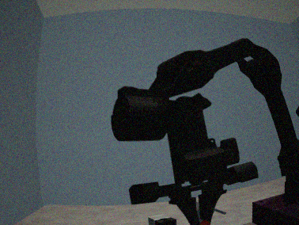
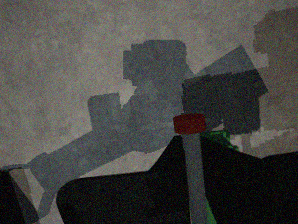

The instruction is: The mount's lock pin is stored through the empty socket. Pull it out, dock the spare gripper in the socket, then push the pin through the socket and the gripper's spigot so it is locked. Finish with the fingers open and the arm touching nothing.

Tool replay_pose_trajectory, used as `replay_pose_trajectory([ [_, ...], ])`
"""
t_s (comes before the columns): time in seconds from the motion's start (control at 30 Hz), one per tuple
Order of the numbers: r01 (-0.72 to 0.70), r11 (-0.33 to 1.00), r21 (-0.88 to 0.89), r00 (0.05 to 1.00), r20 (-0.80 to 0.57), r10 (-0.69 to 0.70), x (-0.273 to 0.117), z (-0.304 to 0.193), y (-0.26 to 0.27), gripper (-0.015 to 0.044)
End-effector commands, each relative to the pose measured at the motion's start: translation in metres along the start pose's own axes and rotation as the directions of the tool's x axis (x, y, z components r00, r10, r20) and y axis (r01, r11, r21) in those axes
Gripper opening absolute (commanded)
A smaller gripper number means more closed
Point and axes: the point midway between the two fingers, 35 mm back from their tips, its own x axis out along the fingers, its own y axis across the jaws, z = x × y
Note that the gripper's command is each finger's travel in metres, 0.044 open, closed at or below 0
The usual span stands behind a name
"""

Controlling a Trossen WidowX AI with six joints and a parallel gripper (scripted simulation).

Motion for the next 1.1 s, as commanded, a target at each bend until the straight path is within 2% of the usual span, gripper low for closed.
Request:
replay_pose_trajectory([
  [0.0,0.005,1.0,0.011,1.0,0.001,-0.005,-0.001,0.004,-0.013,0.0],
  [0.33,0.009,1.0,0.024,1.0,0.003,-0.009,-0.001,0.012,-0.036,0.0],
  [1.07,0.009,1.0,0.023,1.0,0.003,-0.009,0.028,0.008,-0.038,0.0],
])
